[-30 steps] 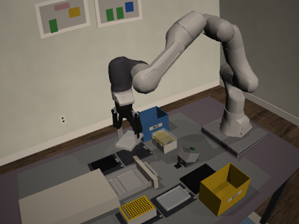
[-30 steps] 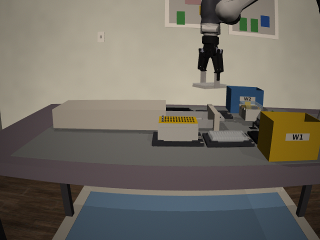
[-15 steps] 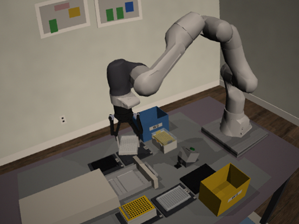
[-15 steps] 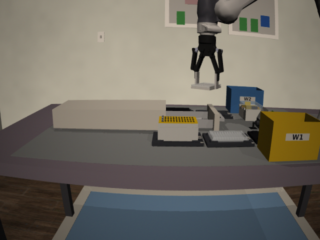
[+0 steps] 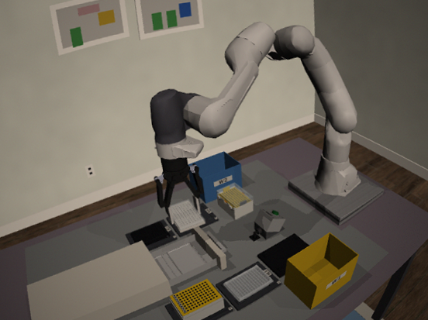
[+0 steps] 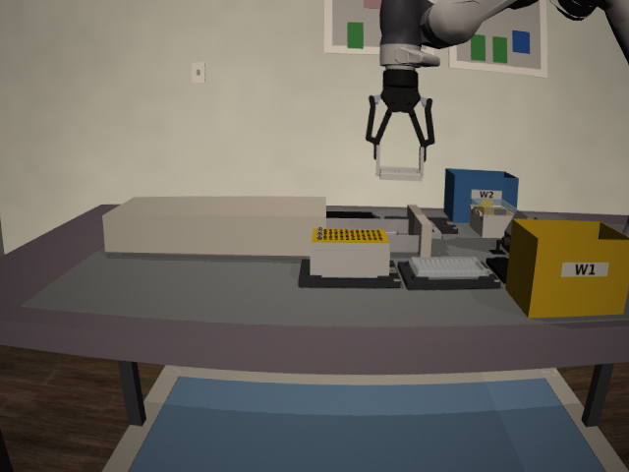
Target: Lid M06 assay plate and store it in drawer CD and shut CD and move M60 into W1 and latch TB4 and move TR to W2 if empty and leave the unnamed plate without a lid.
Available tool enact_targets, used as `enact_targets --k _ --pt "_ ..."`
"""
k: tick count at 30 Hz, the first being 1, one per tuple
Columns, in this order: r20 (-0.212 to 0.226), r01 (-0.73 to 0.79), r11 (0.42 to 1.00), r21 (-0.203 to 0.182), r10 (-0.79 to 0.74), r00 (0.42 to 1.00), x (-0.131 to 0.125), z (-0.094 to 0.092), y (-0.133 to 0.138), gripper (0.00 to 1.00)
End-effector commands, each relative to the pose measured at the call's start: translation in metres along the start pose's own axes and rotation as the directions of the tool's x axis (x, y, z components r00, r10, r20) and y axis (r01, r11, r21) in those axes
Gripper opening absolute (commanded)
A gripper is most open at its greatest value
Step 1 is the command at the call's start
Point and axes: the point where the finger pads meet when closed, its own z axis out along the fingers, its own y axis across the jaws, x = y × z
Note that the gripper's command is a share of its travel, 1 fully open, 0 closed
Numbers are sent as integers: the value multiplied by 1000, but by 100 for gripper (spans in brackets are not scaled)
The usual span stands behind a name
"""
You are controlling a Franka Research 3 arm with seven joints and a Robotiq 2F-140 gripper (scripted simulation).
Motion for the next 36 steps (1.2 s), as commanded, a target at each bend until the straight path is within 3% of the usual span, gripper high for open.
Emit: enact_targets --k 1,36 --pt "29 88 996 3 -88 996 2 -4 3 0" --pt "29 88 996 3 -88 996 75 -2 40 0"
